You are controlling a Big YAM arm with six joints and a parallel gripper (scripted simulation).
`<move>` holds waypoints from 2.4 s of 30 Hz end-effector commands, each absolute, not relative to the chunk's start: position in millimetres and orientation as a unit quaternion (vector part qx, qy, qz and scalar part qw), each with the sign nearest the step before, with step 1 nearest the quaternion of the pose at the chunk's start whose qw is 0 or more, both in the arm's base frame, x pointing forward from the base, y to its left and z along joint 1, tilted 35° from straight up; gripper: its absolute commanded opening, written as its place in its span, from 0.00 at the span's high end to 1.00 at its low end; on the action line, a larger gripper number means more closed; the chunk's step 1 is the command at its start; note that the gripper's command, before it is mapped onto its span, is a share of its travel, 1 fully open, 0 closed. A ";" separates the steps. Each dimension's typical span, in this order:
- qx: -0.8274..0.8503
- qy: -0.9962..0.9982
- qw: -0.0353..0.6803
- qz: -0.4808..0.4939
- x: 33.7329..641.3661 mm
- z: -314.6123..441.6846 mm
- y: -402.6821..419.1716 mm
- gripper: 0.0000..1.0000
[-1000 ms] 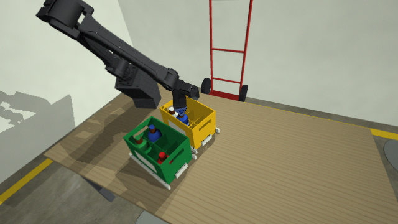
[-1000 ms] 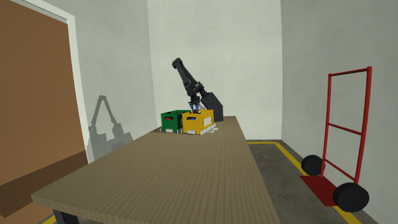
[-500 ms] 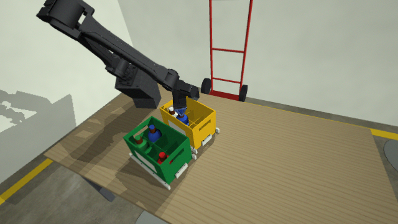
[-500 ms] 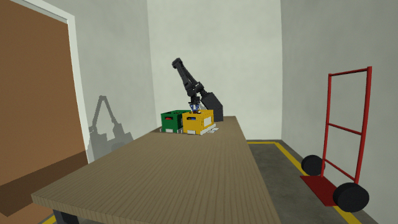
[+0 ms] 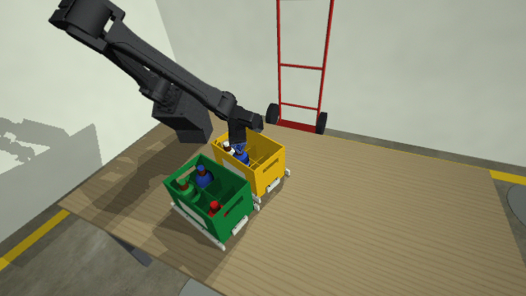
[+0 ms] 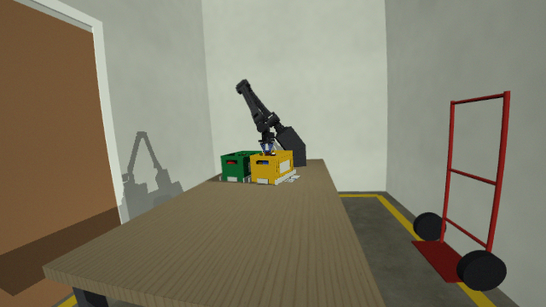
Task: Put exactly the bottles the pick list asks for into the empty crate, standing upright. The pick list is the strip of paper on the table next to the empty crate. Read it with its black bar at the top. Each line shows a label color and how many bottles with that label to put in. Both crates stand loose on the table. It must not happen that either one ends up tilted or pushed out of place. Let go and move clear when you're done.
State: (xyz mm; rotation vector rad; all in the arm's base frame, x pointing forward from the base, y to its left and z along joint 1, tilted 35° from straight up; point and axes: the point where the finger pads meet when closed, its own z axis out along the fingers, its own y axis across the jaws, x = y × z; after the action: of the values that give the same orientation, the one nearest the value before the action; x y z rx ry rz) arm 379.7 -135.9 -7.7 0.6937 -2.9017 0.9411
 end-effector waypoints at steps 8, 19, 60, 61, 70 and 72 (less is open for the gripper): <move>0.220 -0.927 -0.003 0.305 398.8 1.4 -140.9 1.00; 0.219 -0.926 -0.009 0.306 401.9 -3.6 -144.4 1.00; 0.218 -0.926 -0.016 0.309 406.3 -12.9 -151.6 1.00; 0.218 -0.926 -0.012 0.308 404.8 -16.1 -153.2 1.00; 0.219 -0.927 -0.007 0.306 402.9 -23.7 -157.7 1.00; 0.218 -0.926 -0.011 0.308 404.2 -20.9 -156.9 1.00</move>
State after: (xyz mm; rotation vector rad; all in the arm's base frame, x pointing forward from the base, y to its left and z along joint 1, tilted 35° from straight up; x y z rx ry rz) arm 388.7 -153.1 -28.6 0.6913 -2.9046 0.9451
